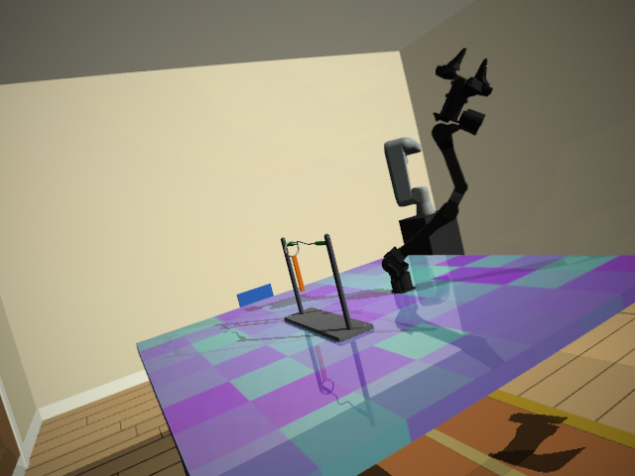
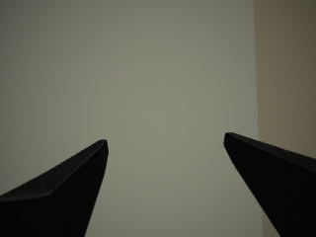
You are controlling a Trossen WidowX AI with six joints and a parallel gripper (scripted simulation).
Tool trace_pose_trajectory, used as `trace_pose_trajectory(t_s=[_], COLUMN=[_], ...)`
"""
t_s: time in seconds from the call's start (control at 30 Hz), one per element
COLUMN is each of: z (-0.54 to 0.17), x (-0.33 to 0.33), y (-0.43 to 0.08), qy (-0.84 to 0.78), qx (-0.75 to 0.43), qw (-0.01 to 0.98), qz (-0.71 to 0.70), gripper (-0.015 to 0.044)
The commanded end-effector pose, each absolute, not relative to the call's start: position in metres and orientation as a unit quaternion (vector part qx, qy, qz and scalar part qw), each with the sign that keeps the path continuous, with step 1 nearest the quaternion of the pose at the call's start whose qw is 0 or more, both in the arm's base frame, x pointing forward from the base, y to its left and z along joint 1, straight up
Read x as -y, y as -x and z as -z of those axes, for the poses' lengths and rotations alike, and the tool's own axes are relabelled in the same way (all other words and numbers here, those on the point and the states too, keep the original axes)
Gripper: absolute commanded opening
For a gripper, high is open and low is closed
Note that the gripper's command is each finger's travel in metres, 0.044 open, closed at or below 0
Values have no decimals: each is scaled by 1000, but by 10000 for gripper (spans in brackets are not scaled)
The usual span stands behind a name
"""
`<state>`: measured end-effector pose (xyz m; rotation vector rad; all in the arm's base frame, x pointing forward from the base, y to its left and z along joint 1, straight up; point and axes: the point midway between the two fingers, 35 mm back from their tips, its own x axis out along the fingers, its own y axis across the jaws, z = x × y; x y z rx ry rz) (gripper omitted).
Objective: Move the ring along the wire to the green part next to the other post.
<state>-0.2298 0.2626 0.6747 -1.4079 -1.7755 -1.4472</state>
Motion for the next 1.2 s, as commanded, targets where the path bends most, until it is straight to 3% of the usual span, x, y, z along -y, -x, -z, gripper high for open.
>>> trace_pose_trajectory(t_s=[0.0, 0.27, 0.7, 1.17], z=[-676, -705, -675, -542], x=[-261, -184, -37, 91], y=[228, 134, -25, -153], qy=[512, 569, 602, 533], qx=[642, 559, 396, 219], qw=[227, 344, 556, 764], qz=[524, 496, 414, 291], gripper=[374, 164, 160, 160])
